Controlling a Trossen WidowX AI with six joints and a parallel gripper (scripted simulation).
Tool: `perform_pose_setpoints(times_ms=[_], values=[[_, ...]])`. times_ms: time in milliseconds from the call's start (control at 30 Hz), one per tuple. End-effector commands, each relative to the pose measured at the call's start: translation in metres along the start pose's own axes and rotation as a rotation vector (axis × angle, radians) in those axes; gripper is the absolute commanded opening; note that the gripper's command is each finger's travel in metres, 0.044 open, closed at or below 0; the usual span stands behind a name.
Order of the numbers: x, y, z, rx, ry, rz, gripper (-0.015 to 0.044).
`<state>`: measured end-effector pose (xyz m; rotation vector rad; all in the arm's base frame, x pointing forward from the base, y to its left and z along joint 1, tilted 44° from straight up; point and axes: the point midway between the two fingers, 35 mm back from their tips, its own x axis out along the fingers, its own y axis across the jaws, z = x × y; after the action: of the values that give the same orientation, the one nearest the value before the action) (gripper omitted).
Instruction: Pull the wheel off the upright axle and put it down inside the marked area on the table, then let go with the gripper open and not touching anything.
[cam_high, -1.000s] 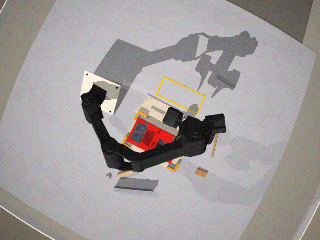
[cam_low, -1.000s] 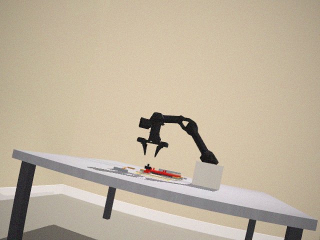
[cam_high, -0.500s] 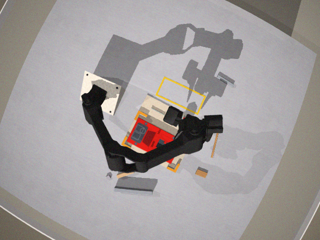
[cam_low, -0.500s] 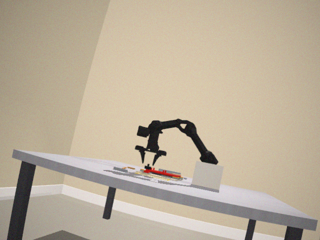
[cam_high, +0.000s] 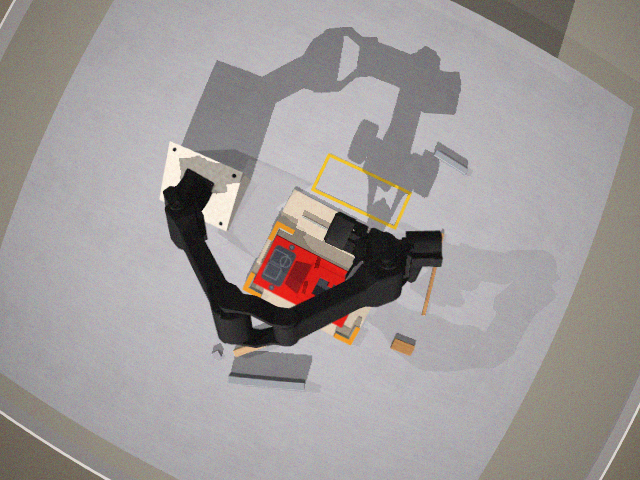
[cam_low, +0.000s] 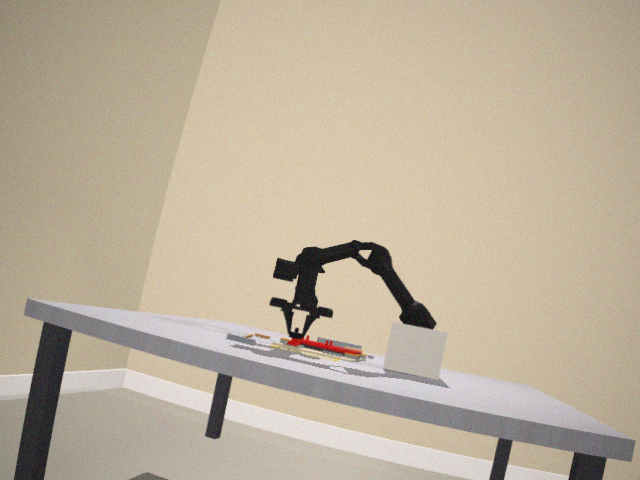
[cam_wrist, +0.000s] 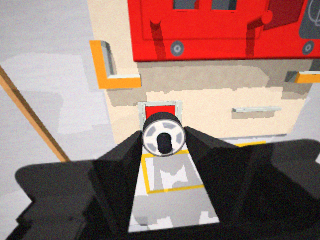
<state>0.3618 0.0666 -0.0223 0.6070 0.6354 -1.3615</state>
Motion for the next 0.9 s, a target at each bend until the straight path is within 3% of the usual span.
perform_pose_setpoints(times_ms=[0,200,867], values=[[-0.0004,0.0001,0.0,0.002,0.0,0.0,0.0161],[-0.0015,0.0002,-0.0001,0.001,0.0,0.0,0.0004],[-0.0081,0.0003,-0.0003,0.0,0.0,0.002,0.0]])
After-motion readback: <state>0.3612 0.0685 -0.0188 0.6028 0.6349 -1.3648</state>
